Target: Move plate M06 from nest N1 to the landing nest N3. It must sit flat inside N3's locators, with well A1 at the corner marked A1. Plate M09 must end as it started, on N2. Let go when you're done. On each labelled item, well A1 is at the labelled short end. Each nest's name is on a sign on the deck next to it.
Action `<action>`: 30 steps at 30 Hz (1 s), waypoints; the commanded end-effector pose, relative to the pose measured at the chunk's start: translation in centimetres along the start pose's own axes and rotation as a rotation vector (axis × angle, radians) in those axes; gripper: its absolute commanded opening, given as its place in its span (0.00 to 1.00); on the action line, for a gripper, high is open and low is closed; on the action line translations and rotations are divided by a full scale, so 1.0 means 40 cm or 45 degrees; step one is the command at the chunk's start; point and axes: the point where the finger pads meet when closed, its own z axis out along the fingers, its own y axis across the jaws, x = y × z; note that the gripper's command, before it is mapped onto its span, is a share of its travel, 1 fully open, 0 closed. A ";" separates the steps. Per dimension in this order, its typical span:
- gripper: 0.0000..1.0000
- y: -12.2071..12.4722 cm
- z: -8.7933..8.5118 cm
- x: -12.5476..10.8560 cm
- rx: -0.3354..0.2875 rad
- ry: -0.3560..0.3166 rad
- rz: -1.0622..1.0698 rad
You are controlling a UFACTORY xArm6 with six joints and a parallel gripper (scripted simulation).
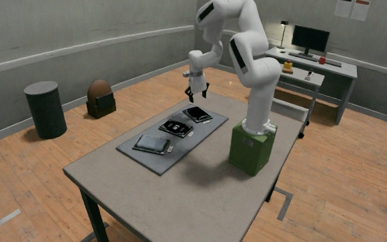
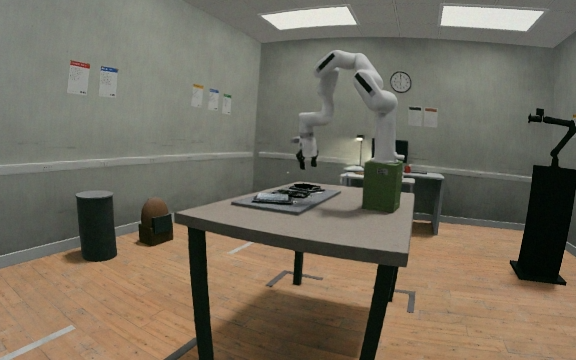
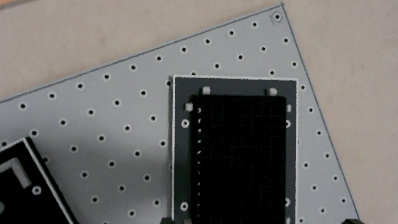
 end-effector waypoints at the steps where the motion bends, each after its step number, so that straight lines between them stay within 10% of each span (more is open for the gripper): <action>1: 1.00 0.037 0.002 0.039 0.134 0.002 -0.001; 30: 1.00 0.052 0.023 0.055 0.174 0.024 0.003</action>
